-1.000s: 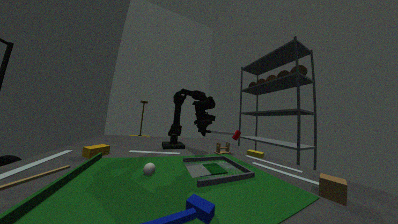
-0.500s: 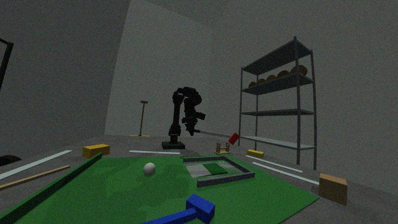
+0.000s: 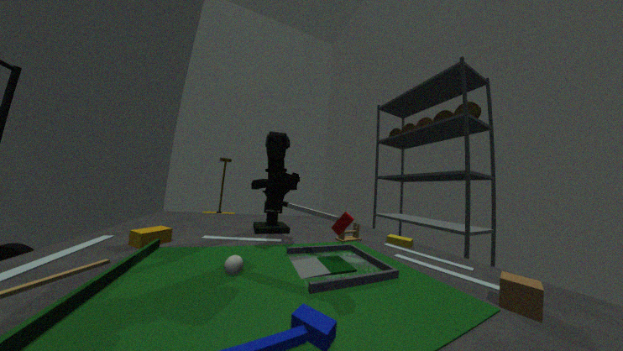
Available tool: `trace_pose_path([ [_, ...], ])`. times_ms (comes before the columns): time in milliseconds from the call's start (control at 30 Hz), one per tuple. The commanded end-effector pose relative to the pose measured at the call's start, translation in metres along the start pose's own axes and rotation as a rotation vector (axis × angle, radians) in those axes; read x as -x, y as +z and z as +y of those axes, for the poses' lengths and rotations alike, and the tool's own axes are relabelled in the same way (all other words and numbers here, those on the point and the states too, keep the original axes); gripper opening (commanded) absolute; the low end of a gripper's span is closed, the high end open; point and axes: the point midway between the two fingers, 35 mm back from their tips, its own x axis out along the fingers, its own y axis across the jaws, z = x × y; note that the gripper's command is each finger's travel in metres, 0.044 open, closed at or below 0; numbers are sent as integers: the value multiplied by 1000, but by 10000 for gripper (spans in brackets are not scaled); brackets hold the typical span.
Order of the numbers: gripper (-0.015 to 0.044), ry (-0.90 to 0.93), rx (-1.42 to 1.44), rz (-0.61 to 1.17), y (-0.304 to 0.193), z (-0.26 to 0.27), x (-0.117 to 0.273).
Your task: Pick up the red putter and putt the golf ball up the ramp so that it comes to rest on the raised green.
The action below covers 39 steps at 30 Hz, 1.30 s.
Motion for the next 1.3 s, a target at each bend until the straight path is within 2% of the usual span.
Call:
trace_pose_path([
  [0,0,-12,-91,14,-16,-13,4],
  [500,0,-52,-435,77,-91,-50,19],
  [967,0,-78,-748,136,-166,-65,34],
  [1267,0,-78,-763,139,-172,-66,23],
])
